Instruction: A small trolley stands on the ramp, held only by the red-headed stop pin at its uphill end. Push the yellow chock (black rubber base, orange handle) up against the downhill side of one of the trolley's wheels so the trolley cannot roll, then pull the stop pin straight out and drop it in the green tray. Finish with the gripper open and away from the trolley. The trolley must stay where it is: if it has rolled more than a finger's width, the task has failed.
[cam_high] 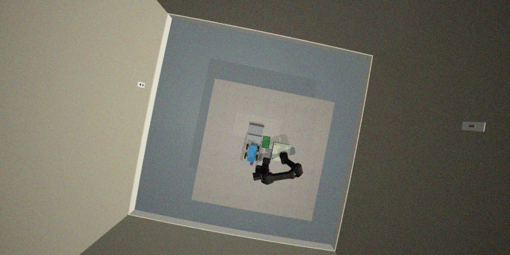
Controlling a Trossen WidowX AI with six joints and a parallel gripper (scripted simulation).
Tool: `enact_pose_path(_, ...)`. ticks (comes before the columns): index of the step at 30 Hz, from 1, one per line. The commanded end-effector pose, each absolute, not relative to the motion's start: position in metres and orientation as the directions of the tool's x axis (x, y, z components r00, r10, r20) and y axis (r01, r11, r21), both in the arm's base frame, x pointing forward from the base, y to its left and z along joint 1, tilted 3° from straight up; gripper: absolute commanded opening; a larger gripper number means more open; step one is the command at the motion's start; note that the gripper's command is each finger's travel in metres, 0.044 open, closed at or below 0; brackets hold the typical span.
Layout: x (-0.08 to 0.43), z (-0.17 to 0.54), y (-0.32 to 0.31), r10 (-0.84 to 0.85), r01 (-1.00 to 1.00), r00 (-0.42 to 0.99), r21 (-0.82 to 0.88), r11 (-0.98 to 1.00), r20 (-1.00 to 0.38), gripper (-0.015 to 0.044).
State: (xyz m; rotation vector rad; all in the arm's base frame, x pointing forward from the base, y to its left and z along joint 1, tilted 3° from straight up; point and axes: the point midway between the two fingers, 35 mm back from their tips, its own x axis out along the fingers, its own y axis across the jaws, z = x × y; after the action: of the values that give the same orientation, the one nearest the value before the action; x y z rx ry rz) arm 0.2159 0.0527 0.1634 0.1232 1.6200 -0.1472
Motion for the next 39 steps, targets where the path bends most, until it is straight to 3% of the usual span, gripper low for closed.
enact_pose_path(1, 0.216, 0.163, 0.036, -0.012, 0.167, -0.043, -0.019, 0.986, -0.999, 0.0)
enact_pose_path(39, 0.219, 0.159, -0.101, -0.023, 0.167, -0.042, -0.03, 0.986, -0.999, 0.0)
